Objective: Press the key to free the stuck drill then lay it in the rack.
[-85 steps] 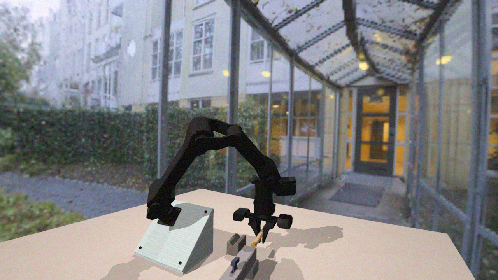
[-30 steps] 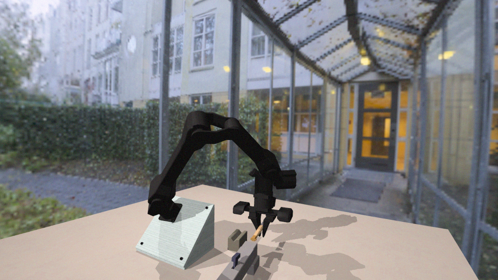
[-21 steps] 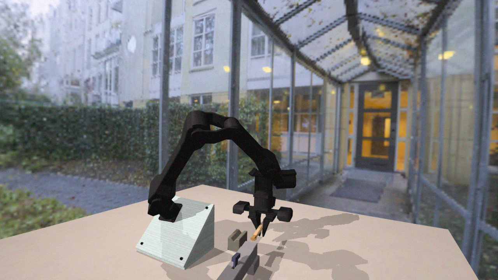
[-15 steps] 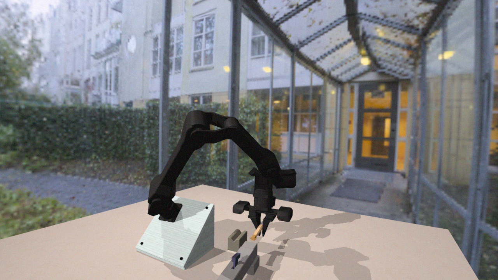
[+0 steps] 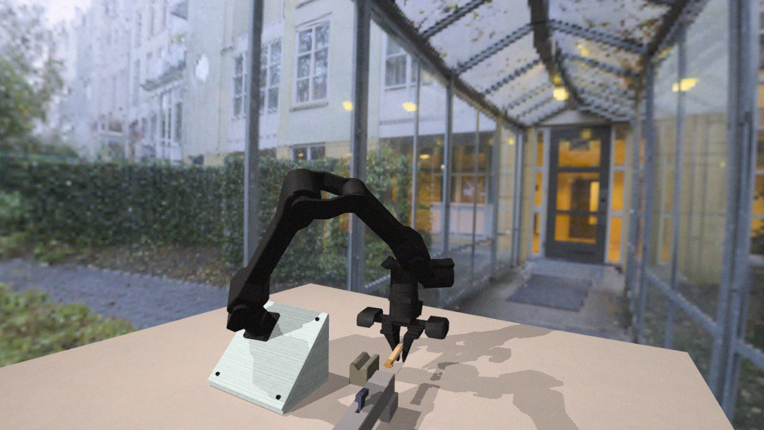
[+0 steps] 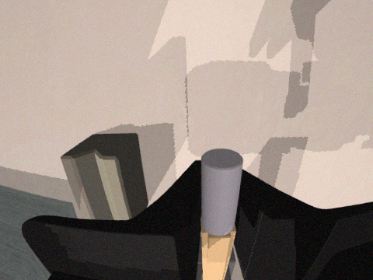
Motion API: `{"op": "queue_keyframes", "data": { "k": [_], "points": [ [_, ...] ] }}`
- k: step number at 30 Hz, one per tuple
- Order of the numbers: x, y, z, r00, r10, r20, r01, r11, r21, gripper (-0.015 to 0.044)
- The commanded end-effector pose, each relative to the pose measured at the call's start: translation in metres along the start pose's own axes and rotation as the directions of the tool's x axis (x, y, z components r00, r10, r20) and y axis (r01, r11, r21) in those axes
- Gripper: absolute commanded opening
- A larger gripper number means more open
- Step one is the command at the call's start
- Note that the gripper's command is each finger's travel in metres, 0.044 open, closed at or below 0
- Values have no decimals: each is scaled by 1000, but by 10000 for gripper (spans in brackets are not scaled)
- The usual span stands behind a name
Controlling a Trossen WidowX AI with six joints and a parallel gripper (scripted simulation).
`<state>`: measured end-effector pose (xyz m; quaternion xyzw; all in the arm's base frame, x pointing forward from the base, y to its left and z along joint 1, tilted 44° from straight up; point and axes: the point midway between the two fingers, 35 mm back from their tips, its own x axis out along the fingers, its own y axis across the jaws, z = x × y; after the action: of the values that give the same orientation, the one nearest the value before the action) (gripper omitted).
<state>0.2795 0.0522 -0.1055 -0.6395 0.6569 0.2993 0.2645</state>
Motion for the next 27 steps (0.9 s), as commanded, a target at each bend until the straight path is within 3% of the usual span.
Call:
{"op": "queue_keyframes", "data": {
  "k": [1, 27],
  "points": [
    [-3, 0, 1, 1000, -4, 6, 4, 1000, 6, 0],
    [-8, -1, 1, 1000, -4, 6, 4, 1000, 6, 0]
  ]
}}
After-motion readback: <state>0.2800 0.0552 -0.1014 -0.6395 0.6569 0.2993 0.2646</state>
